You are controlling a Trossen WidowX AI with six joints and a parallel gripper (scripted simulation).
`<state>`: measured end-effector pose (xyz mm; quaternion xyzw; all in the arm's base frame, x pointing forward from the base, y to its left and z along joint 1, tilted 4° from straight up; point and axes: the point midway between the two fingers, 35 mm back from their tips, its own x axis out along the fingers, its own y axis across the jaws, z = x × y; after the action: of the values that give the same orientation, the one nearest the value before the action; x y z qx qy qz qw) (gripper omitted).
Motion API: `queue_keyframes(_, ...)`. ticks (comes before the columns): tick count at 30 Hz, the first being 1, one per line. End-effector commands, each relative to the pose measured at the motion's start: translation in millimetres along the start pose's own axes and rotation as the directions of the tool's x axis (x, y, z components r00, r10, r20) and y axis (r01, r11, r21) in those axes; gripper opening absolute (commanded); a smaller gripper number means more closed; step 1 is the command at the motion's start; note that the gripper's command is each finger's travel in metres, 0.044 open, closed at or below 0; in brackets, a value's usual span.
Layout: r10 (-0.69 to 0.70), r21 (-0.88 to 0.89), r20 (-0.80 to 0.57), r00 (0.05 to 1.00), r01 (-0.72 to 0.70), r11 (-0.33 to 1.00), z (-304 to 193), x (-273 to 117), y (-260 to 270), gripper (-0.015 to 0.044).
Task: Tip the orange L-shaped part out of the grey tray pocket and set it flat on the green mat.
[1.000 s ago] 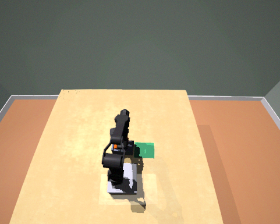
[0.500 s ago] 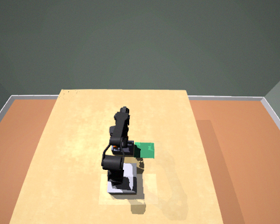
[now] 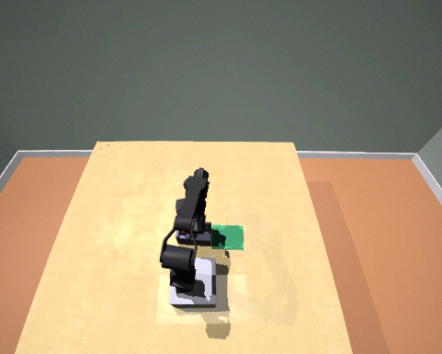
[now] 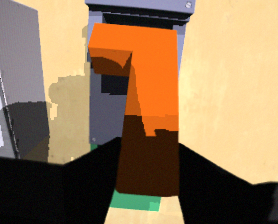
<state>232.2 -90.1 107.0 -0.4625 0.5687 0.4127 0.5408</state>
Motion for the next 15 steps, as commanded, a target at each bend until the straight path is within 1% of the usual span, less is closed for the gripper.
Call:
queue_keyframes(1, 0.0, -0.001, 0.004, 1.0, 0.0, 1.0, -13, 1, 1, 0.0)
queue_keyframes(15, 0.0, -0.001, -0.001, 1.0, 0.0, 1.0, -68, 2, 7, 0.0)
